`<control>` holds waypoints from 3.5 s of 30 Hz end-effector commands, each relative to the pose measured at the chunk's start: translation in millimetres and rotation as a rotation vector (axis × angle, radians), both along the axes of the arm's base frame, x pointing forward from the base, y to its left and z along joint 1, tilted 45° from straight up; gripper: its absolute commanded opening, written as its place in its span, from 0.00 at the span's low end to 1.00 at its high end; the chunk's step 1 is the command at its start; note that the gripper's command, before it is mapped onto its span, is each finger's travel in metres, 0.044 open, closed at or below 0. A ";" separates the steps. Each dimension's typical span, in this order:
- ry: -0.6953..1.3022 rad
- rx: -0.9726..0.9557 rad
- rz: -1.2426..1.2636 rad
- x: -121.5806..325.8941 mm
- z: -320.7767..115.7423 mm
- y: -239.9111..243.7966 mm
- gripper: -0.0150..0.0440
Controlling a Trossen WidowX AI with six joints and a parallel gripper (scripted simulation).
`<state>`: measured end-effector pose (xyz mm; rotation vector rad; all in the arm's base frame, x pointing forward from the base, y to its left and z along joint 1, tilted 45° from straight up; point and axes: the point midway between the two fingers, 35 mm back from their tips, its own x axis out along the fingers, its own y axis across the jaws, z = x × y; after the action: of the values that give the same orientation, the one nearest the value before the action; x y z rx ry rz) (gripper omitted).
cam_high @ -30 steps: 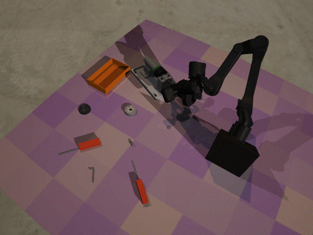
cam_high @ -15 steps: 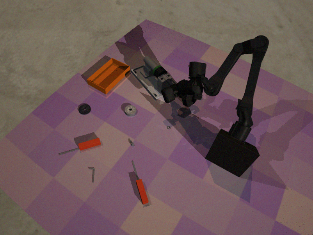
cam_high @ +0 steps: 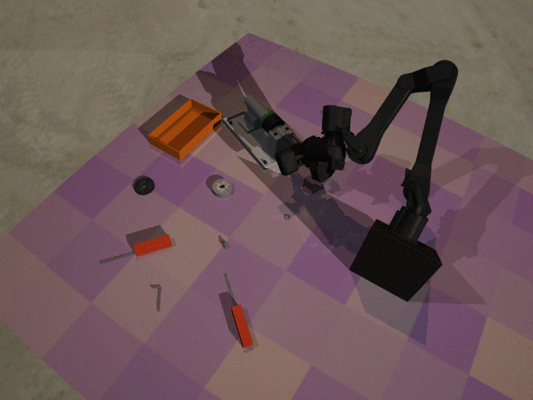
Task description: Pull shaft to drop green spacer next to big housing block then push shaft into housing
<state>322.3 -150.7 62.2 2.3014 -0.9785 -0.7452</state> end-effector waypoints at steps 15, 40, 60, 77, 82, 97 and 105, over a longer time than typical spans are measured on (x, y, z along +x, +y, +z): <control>0.006 0.003 -0.003 -4.5 -2.7 0.9 0.25; 0.006 0.003 -0.003 -6.9 -3.5 1.8 0.25; 0.001 0.000 -0.001 -5.4 -2.0 2.1 0.25; 0.005 0.003 -0.003 -2.8 -0.8 1.2 0.25; 0.005 0.003 -0.003 -1.2 0.1 0.9 0.25; 0.005 0.003 -0.003 3.4 2.0 -0.9 0.25; 0.005 0.003 -0.003 5.9 2.9 -2.0 0.25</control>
<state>323.5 -152.0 61.8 2.2941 -0.9792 -0.7679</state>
